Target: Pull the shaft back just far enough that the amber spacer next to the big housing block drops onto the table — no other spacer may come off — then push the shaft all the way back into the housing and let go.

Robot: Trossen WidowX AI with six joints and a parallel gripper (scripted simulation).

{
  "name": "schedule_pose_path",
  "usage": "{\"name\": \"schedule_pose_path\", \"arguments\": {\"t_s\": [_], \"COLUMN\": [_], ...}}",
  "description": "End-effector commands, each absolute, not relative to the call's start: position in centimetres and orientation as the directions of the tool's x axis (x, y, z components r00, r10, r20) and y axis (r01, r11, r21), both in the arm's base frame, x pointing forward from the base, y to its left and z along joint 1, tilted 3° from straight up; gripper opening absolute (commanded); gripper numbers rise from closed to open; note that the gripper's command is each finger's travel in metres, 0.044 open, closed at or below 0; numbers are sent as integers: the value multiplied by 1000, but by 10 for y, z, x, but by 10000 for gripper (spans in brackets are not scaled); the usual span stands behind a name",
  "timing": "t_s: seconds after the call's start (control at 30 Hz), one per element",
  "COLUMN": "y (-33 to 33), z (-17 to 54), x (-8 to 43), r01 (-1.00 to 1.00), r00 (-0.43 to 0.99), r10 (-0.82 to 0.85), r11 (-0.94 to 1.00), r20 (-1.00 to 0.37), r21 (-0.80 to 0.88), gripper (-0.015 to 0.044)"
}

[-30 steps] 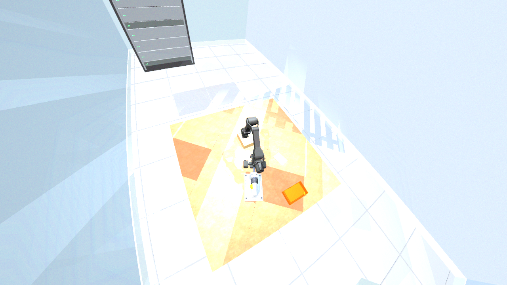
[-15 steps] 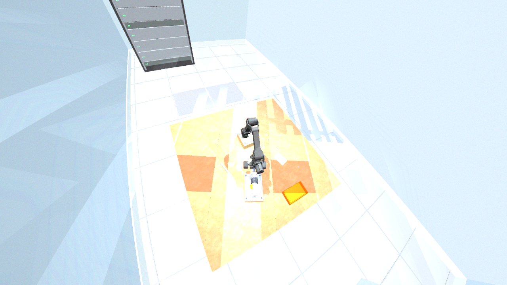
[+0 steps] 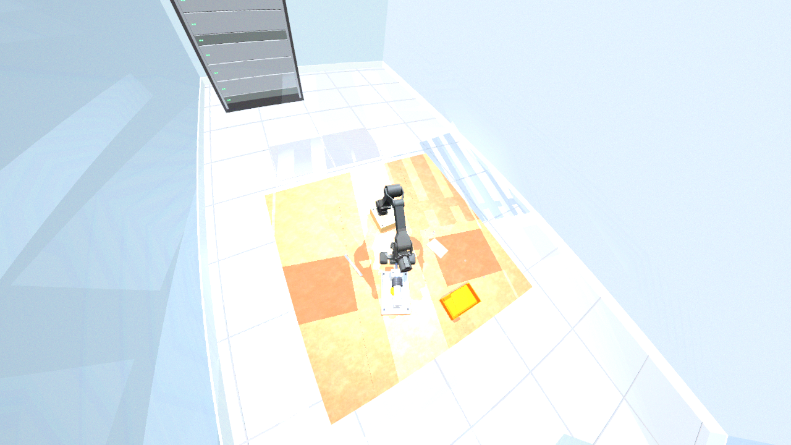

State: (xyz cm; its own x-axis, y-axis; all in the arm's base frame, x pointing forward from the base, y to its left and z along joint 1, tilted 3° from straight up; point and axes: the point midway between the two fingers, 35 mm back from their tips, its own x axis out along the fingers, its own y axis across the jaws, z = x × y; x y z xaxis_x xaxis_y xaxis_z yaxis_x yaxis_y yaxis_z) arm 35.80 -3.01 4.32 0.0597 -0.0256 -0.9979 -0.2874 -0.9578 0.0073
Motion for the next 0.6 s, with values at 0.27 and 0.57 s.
{"name": "schedule_pose_path", "arguments": {"t_s": [0.27,0.57], "y": [-33,-34], "z": [44,44], "x": [365,368], "r01": [-287,-287], "r00": [67,67], "r10": [-30,-30], "r11": [-958,-958], "r20": [-997,-997], "r21": [10,10], "gripper": [0,0]}}
